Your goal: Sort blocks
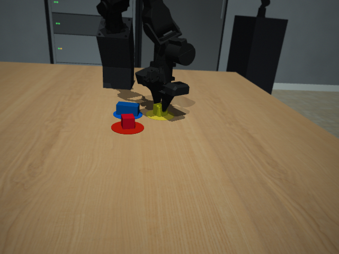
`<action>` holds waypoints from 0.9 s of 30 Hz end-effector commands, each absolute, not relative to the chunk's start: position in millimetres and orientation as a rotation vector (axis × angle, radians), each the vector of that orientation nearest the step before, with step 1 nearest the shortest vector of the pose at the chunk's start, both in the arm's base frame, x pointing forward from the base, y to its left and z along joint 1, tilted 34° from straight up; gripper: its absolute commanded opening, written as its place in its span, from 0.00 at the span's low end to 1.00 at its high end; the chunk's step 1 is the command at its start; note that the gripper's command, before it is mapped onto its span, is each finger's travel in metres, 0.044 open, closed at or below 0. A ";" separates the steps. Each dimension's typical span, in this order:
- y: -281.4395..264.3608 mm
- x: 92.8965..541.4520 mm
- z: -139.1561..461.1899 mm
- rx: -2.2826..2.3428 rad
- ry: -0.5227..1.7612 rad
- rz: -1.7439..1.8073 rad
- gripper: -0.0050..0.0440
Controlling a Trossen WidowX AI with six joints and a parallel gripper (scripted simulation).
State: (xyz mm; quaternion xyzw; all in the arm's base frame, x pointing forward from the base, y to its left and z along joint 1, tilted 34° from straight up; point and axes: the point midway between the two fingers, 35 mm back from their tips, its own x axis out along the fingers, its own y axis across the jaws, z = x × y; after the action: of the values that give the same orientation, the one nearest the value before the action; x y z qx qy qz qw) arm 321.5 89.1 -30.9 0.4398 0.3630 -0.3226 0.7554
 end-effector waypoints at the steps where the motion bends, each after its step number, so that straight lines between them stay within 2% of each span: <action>1: 90.6 324.1 -25.7 0.969 0.782 -0.692 0.32; 12: 91.0 323.1 -24.2 0.970 0.781 -0.691 0.32; 16: 91.0 323.1 -24.2 0.970 0.781 -0.691 0.50; 27: 91.0 323.1 -24.2 0.970 0.781 -0.691 0.50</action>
State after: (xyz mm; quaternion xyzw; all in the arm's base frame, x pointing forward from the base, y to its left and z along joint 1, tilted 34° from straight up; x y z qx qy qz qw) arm 321.1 88.9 -30.9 0.4391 0.3636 -0.3233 0.7553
